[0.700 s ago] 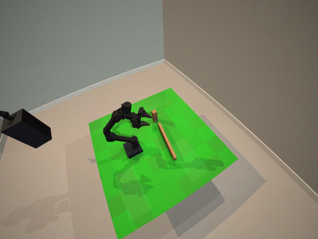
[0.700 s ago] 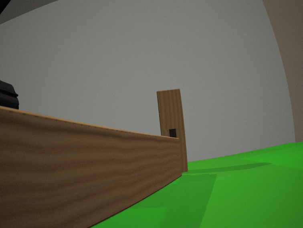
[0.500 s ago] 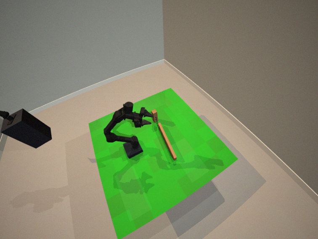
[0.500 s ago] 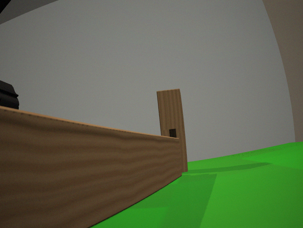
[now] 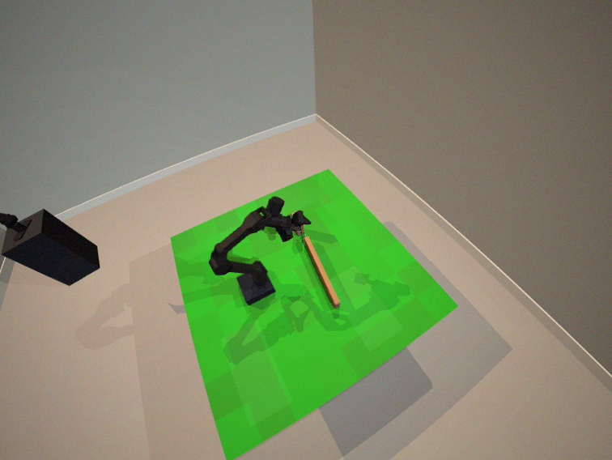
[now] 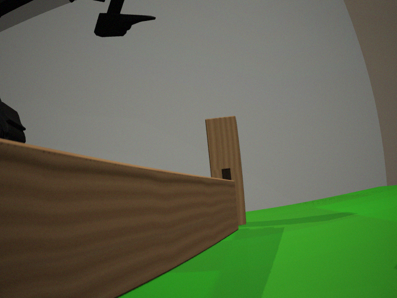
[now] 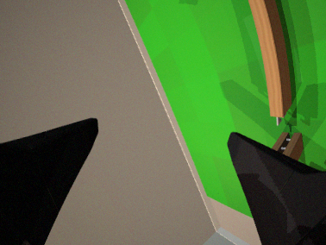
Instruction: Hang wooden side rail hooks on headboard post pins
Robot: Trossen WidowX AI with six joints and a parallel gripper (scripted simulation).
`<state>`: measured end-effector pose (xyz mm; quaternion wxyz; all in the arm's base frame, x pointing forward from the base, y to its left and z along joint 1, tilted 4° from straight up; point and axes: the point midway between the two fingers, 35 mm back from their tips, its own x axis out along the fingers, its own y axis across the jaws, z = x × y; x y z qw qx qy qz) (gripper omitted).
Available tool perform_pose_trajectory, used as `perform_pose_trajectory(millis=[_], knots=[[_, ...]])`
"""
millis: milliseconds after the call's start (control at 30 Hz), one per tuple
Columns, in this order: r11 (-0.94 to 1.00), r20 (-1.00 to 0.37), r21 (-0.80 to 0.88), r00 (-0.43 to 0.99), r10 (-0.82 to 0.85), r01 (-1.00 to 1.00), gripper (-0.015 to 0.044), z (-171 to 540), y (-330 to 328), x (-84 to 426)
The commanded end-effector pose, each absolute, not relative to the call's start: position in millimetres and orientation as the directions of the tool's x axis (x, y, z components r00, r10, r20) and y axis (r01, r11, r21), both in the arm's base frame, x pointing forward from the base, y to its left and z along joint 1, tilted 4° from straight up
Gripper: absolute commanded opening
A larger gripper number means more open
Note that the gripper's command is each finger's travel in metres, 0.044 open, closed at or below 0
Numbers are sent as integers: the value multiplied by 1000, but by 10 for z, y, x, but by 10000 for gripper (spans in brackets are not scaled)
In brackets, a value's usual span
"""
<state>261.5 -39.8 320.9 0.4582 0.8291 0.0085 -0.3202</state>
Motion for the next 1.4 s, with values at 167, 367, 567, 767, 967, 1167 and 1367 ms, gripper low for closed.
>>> perform_pose_trajectory(millis=[167, 367, 567, 767, 967, 1167, 1367], knots=[[-787, -663, 490, 746, -58, 374, 440, 2474, 173, 2913], [-893, -751, 215, 651, 108, 396, 440, 1843, 655, 2925], [-932, -814, -29, 532, 231, 361, 440, 1298, 1042, 2766], [-933, -816, -36, 528, 235, 359, 440, 1282, 1052, 2759], [-933, -816, -36, 528, 235, 359, 440, 1282, 1052, 2759], [-933, -816, -36, 528, 235, 359, 440, 1282, 1052, 2759], [-922, -815, -21, 528, 240, 386, 440, 1279, 1050, 2768]])
